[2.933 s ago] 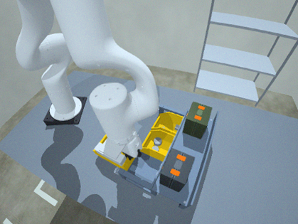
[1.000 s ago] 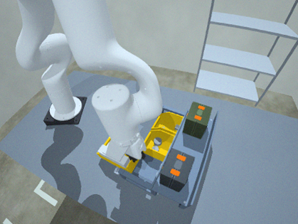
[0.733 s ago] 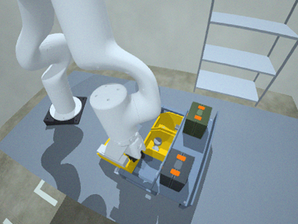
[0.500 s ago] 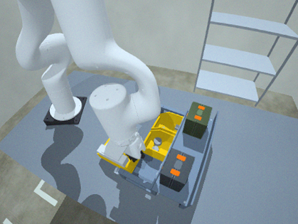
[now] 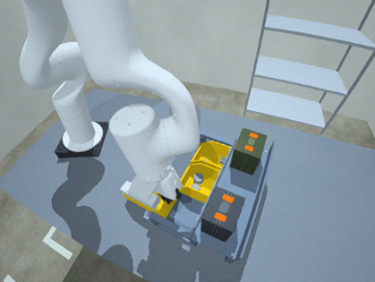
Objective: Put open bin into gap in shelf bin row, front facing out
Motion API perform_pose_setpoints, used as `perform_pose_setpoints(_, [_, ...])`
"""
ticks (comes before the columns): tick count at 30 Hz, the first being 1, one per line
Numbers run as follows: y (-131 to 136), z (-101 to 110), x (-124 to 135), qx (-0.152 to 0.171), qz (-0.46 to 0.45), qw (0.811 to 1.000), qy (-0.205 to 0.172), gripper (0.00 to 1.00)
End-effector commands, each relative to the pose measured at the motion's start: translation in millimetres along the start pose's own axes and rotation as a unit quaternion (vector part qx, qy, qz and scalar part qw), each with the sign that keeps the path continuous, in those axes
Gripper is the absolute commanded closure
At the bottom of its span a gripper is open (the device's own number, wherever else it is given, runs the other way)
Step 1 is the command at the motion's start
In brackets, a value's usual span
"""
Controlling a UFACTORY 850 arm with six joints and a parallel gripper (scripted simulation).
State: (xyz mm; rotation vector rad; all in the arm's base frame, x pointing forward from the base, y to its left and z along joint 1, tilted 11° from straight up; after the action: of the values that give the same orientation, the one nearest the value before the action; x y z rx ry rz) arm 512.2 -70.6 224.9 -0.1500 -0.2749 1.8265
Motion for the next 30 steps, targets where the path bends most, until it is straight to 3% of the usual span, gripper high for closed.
perform_pose_setpoints(1, [0.5,0.6,-0.1,-0.006,0.0,1.0,0.001,1.0])
perform_pose_setpoints(16, [2.4,0.5,0.3,-0.014,0.0,1.0,0.003,1.0])
perform_pose_setpoints(17, [2.3,0.5,0.3,-0.013,0.0,1.0,0.003,0.66])
perform_pose_setpoints(30, [2.3,0.5,0.3,-0.013,0.0,1.0,0.003,0.66])
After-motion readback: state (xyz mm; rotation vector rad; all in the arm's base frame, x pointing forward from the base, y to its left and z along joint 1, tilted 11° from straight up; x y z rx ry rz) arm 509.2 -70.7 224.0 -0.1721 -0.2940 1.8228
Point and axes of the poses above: the point where the finger pads meet when closed, its own z axis back along the fingers, its own y axis across the jaws, x = y × z, the point moved 8 cm from there along z, back along the fingers, and after that the axes turned 12 degrees about z, right-handed, at the moved point
